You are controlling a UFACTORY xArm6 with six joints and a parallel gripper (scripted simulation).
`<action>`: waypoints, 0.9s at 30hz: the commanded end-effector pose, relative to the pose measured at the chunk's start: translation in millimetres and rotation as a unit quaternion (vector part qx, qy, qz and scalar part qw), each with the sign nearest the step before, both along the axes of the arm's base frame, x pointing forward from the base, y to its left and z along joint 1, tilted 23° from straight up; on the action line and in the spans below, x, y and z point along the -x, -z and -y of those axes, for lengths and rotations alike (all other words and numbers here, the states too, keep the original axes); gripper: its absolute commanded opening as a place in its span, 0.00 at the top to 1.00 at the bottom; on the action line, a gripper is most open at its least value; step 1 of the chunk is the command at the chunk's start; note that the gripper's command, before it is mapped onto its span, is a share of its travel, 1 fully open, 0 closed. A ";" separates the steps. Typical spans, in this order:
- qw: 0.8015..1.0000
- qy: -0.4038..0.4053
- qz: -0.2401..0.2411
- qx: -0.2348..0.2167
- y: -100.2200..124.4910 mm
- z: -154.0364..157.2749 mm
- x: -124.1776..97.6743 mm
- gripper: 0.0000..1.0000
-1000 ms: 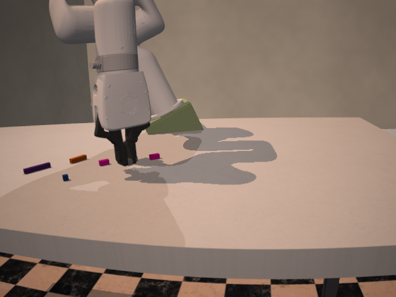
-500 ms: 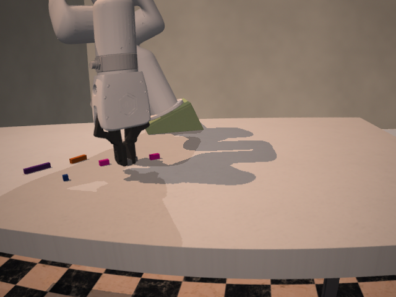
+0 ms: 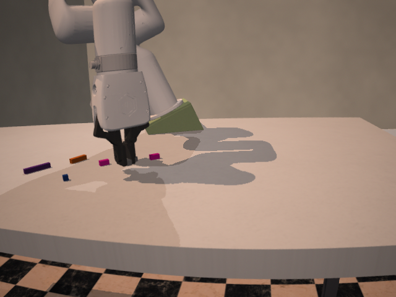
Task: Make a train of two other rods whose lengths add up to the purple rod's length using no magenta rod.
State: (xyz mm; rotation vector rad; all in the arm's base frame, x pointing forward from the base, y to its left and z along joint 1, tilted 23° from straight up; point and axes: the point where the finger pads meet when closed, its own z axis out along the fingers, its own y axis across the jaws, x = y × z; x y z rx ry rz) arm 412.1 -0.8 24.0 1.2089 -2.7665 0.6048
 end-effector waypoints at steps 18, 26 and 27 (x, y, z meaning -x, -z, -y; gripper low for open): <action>1.000 0.000 0.002 0.000 2.1 0.8 -1.6 0.96; 1.000 0.000 0.002 0.000 8.6 3.5 -2.3 0.96; 1.000 0.000 0.002 0.000 9.1 3.7 -2.4 0.96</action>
